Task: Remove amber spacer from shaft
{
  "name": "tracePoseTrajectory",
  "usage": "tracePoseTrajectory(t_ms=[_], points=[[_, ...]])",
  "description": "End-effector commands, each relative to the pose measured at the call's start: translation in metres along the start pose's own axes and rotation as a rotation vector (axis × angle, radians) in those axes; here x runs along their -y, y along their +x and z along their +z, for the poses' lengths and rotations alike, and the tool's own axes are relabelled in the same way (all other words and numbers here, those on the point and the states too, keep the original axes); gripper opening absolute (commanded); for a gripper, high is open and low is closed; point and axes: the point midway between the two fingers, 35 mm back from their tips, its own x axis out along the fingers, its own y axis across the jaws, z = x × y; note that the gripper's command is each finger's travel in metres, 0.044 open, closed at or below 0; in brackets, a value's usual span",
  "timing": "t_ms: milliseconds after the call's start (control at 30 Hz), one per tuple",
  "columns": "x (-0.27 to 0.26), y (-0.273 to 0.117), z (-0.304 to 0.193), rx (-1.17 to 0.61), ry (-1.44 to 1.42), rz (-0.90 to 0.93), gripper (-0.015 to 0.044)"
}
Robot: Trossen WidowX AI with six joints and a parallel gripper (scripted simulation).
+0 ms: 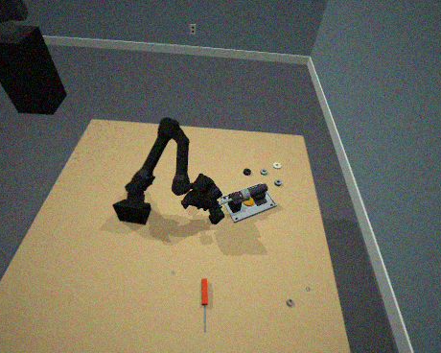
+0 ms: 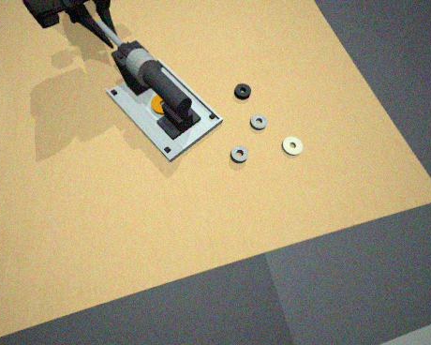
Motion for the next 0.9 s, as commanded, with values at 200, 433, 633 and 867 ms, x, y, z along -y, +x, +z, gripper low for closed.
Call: tracePoseTrajectory(t_ms=[200, 433, 633, 867], points=[[0.0002, 0.0024, 0.0043, 0.004, -0.004, 0.000, 0.0000], [0.0001, 0.0038, 0.0056, 0.004, -0.004, 0.000, 0.0000], [0.0000, 0.0049, 0.0068, 0.004, -0.004, 0.000, 0.0000], [0.0000, 0.0063, 0.0081, 0.004, -0.004, 0.000, 0.0000]])
